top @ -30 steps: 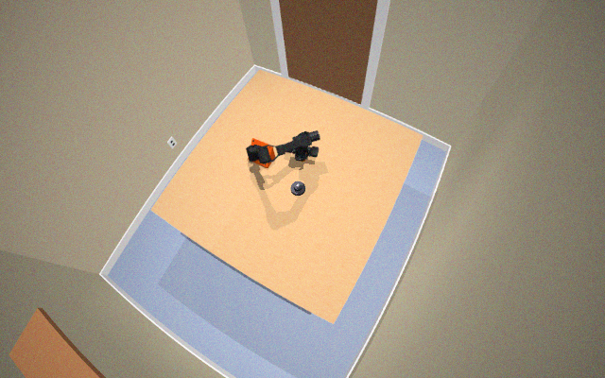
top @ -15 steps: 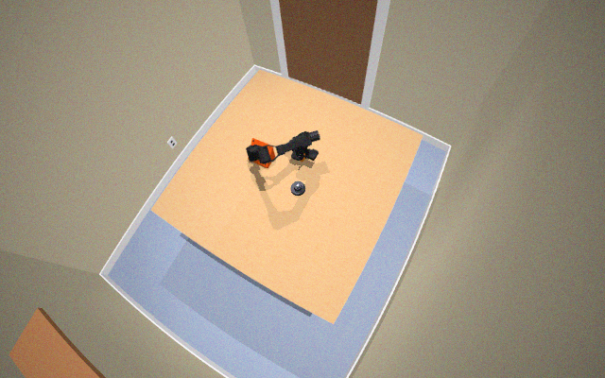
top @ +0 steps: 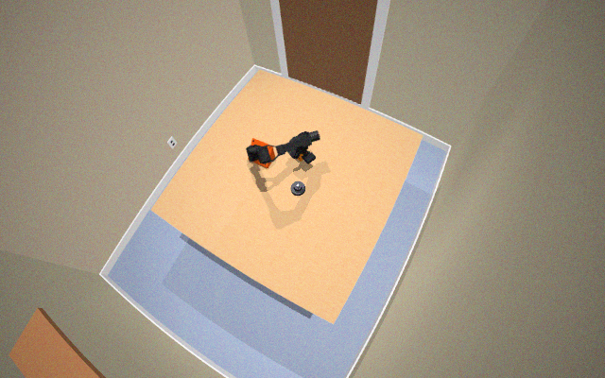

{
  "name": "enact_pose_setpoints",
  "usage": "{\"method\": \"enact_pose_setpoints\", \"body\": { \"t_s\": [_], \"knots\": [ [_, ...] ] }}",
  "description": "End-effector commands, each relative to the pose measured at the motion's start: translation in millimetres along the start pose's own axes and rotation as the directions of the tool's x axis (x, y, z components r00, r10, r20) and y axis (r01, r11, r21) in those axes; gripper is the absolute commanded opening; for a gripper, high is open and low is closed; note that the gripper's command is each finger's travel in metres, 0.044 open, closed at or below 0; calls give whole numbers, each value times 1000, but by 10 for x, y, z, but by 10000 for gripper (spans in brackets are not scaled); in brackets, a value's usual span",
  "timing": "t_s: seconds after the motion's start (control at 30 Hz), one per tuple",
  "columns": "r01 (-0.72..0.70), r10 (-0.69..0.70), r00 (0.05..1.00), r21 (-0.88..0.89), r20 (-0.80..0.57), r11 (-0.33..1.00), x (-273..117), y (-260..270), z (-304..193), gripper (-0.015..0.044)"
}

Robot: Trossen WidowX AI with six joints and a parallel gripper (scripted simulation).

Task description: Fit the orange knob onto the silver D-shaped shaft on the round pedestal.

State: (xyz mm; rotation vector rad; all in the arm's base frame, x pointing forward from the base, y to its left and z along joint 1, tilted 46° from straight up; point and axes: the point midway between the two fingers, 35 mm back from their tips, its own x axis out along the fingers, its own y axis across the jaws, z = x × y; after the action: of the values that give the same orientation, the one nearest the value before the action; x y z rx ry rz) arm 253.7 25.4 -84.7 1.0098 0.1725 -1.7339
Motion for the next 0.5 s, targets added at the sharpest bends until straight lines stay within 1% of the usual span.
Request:
{"method": "enact_pose_setpoints", "body": {
  "t_s": [0.0, 0.33, 0.43, 0.47],
  "knots": [
    [4, -4, 1000, 29, -2, 1000, -7, -10, -3, 179],
    [4, -4, 1000, 29, -1, 1000, 134, -11, -2, 179],
    [11, -11, 1000, 33, -1, 999, 112, -19, -2, 258],
    [11, -11, 1000, 33, -1, 999, 112, -19, -2, 260]
  ]
}}
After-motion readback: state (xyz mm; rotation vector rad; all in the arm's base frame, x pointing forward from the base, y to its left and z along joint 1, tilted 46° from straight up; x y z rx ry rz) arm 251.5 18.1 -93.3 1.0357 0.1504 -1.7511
